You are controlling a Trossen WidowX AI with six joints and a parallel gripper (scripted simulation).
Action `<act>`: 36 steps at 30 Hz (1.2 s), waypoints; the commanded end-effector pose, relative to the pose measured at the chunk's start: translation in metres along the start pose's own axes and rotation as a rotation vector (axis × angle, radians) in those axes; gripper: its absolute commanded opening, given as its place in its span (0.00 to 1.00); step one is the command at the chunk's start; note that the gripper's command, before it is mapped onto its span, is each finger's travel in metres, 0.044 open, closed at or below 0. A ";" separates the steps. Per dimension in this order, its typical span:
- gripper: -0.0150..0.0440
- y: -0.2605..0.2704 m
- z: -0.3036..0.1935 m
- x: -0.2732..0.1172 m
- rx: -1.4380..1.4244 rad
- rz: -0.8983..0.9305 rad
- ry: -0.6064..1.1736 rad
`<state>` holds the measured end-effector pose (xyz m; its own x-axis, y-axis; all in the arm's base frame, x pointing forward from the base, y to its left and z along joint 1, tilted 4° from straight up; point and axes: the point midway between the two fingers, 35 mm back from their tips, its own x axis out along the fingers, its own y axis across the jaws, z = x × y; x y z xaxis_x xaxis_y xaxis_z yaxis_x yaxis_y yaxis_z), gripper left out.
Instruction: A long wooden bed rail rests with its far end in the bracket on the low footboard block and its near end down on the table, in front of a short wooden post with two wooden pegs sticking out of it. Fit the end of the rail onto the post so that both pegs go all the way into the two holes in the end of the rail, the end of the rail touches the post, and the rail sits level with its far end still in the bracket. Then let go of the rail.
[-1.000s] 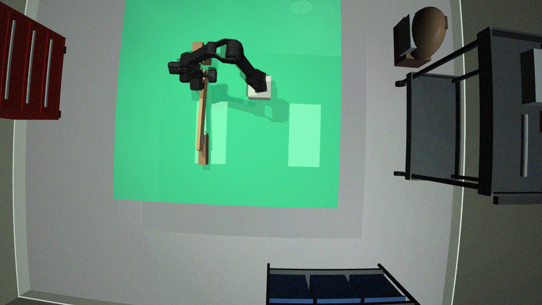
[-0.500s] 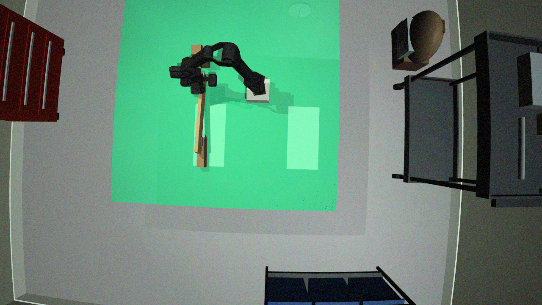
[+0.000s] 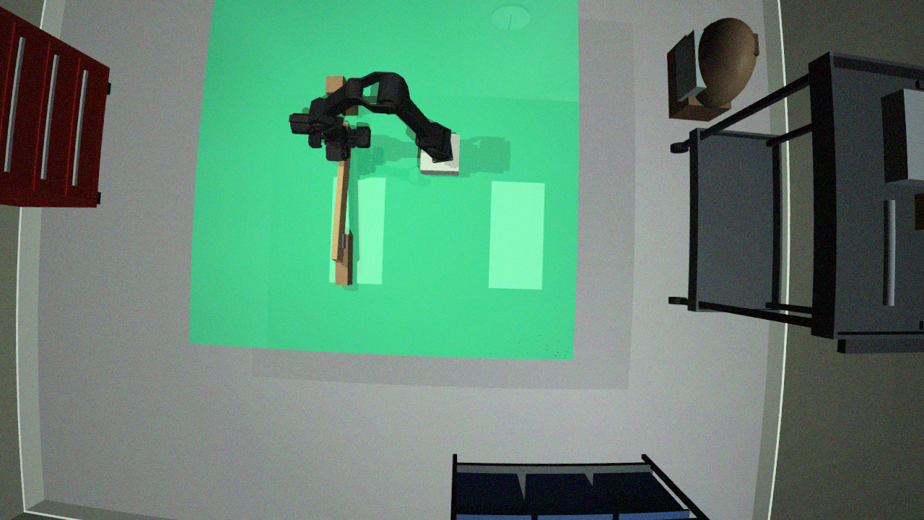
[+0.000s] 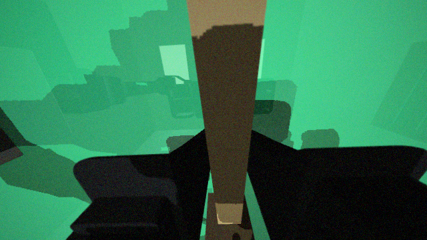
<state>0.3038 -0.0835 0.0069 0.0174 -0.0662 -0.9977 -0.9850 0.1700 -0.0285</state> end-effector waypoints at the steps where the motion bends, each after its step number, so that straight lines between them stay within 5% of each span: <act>1: 0.34 0.001 -0.001 0.001 -0.006 0.002 0.003; 7: 0.25 0.001 -0.001 0.001 -0.006 0.002 0.003; 36: 0.25 0.000 0.000 -0.009 -0.006 0.002 0.003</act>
<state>0.3016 -0.0838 0.0115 0.0070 -0.0732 -0.9973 -0.9860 0.1656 -0.0191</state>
